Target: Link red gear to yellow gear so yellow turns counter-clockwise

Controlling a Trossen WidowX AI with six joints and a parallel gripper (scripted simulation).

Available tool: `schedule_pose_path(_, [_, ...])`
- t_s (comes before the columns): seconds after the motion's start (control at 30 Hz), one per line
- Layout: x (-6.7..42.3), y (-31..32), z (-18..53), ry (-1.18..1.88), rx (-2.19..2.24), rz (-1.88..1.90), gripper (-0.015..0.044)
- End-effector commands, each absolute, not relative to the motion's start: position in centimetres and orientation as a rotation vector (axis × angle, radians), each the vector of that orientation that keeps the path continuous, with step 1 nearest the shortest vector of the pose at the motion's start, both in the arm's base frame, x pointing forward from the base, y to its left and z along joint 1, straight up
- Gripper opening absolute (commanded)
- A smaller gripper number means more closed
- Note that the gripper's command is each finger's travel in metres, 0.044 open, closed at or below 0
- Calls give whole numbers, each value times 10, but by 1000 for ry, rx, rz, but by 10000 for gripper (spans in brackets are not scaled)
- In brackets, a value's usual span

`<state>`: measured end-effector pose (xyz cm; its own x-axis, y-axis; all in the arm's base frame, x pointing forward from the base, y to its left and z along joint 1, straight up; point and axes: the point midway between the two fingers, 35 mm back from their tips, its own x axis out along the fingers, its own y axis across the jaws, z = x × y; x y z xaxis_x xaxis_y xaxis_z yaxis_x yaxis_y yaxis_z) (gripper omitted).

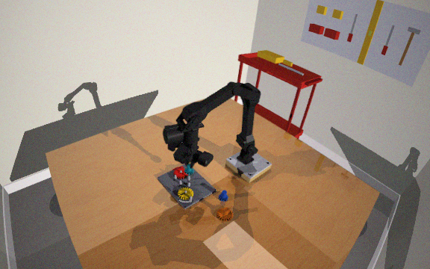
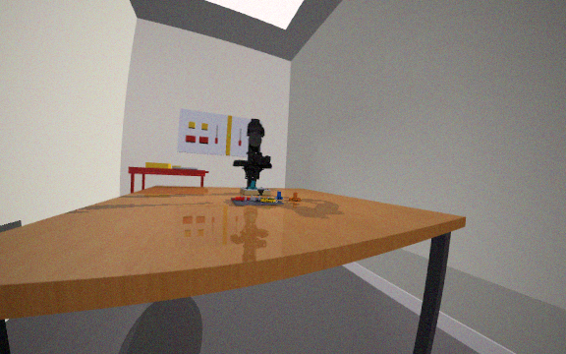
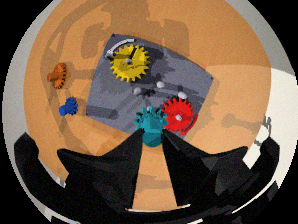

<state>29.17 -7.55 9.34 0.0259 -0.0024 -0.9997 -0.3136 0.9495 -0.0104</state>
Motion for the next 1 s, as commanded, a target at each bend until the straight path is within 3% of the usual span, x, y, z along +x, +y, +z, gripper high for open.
schedule_pose_path(0.0, [292, -75, 90, 1528, -294, 281, 0])
schedule_pose_path(0.43, [292, -76, 71, 1510, -411, 395, 0])
schedule_pose_path(0.97, [292, -76, 48, 1543, -135, 125, 0])
